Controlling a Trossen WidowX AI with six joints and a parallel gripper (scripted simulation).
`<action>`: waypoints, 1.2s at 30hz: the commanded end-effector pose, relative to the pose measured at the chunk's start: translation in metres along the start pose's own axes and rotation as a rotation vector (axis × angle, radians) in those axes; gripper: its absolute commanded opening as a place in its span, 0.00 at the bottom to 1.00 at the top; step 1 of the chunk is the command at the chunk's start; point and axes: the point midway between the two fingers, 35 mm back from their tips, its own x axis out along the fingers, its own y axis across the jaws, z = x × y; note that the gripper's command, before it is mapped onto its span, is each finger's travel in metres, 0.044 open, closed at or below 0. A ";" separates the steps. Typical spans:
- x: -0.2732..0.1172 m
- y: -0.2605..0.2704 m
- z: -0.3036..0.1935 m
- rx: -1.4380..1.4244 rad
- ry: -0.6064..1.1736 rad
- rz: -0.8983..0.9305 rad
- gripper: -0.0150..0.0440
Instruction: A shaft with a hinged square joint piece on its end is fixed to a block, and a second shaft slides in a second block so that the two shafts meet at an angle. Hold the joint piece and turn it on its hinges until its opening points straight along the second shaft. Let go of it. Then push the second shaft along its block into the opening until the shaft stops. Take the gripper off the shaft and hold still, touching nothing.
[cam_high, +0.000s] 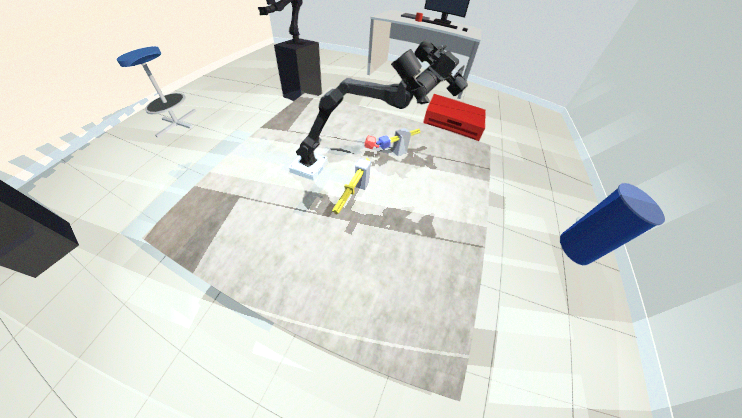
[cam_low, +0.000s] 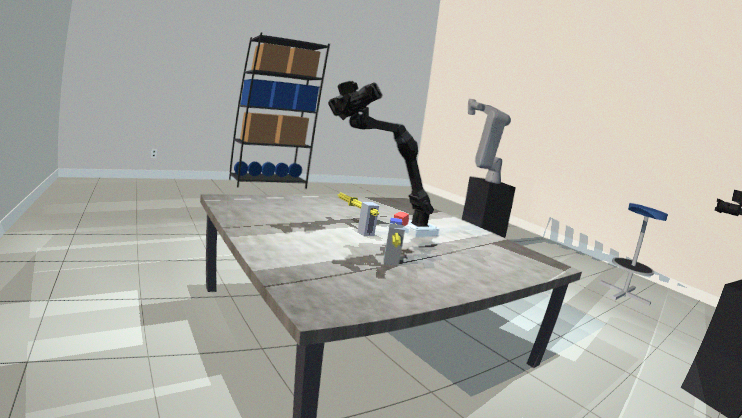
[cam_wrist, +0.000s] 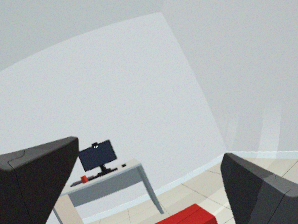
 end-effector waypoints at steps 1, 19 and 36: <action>0.000 0.000 0.000 0.000 0.000 0.000 0.98; 0.033 -0.014 -0.044 0.302 -0.015 -0.209 1.00; 0.035 -0.018 -0.135 0.547 0.103 -0.529 1.00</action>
